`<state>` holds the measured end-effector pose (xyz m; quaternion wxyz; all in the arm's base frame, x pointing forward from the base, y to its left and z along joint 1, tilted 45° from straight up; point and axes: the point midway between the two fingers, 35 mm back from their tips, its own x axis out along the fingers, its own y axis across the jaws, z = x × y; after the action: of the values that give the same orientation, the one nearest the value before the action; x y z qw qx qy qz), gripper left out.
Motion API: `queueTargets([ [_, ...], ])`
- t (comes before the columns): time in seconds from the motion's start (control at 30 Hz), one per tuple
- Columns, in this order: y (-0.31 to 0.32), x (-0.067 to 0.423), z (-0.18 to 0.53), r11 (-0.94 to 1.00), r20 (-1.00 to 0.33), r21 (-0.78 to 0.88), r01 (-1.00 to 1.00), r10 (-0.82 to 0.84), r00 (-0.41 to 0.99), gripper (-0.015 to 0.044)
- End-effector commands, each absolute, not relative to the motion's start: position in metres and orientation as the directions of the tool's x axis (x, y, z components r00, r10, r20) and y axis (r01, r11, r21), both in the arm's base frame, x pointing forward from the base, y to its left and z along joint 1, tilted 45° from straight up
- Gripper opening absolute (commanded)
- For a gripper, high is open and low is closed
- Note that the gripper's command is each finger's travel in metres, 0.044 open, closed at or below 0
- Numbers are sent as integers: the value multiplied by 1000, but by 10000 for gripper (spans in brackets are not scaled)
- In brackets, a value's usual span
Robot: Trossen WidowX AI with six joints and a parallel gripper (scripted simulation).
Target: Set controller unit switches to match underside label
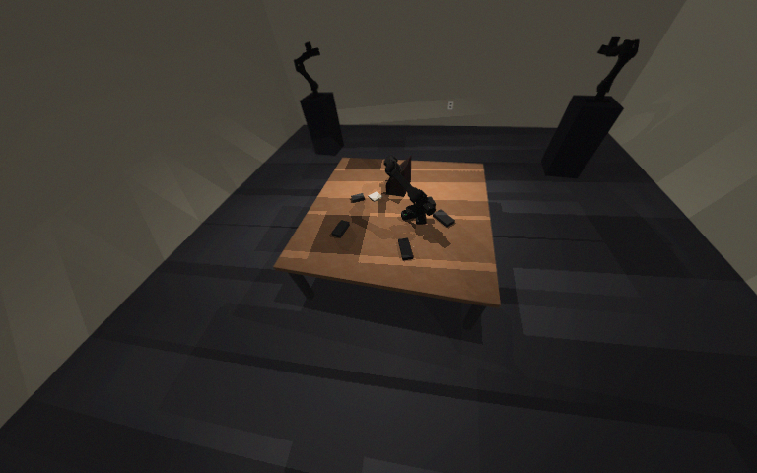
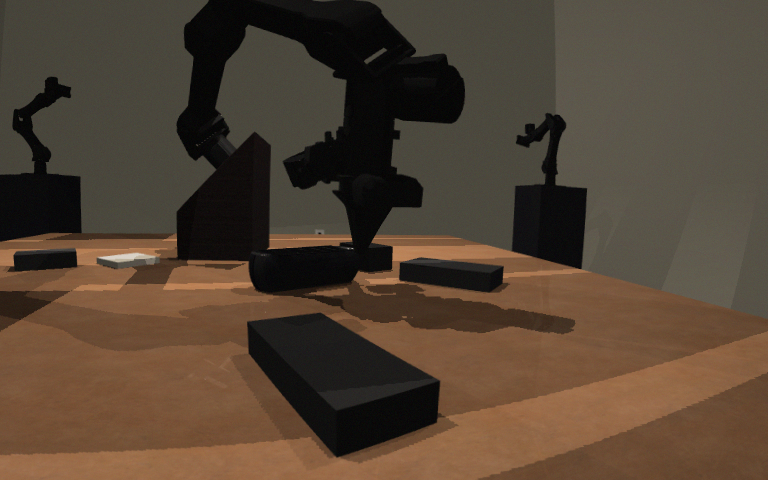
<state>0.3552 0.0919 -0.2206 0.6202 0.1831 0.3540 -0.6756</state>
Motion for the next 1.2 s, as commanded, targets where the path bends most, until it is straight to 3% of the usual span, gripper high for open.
queueTargets([
  [0.0, 95, 360, -215, 45, -681, -261, 964, -717, -151, 0],
  [0.2, 96, 357, -216, 42, -678, -263, 964, -719, -154, 0],
  [0.37, 102, 306, -224, -5, -619, -306, 952, -759, -203, 0],
  [1.17, 78, 305, -246, 12, -641, -291, 957, -745, -186, 0],
])
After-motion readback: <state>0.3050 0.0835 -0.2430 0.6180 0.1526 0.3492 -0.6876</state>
